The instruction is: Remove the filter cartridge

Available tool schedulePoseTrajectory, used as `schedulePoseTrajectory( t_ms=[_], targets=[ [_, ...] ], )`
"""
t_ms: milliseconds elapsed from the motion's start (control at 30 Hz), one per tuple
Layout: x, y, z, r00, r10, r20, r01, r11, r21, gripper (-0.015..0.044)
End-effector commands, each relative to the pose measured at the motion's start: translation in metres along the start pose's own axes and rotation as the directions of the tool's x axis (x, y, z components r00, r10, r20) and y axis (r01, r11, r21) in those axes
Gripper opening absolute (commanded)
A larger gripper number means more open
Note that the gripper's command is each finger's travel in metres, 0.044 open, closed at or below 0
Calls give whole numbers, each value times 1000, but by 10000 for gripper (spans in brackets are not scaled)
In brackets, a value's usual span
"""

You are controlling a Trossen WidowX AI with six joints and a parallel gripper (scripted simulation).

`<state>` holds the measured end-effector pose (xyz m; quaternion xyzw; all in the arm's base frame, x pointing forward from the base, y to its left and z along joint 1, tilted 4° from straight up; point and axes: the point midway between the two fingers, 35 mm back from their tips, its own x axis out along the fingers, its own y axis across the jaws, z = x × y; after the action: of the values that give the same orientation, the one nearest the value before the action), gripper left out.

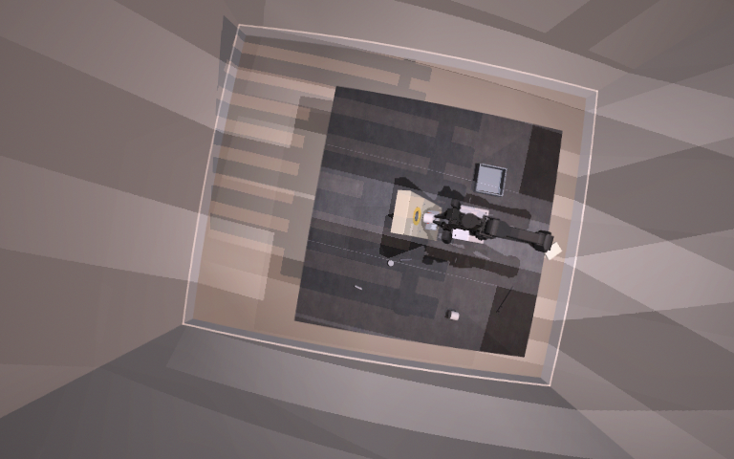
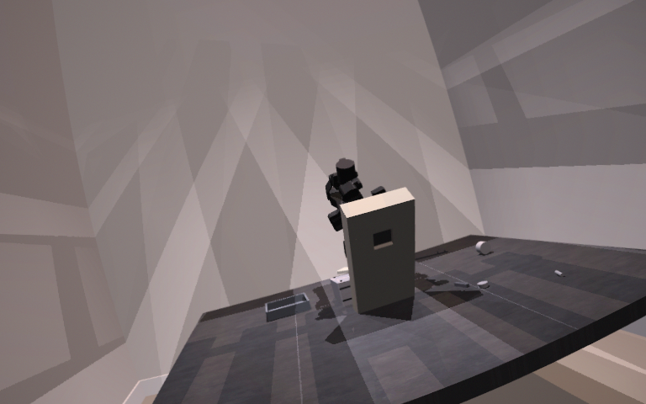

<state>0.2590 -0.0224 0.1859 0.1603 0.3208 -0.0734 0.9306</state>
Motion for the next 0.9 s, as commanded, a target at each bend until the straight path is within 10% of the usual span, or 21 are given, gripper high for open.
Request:
schedulePoseTrajectory(
  t_ms=[0, 867],
  targets=[
    [1, -2, -10, 1000, 8, 8, -8, 1000, -5, 0],
    [3, -6, -23, 1000, 8, 8, -8, 1000, -5, 99]
  ],
)
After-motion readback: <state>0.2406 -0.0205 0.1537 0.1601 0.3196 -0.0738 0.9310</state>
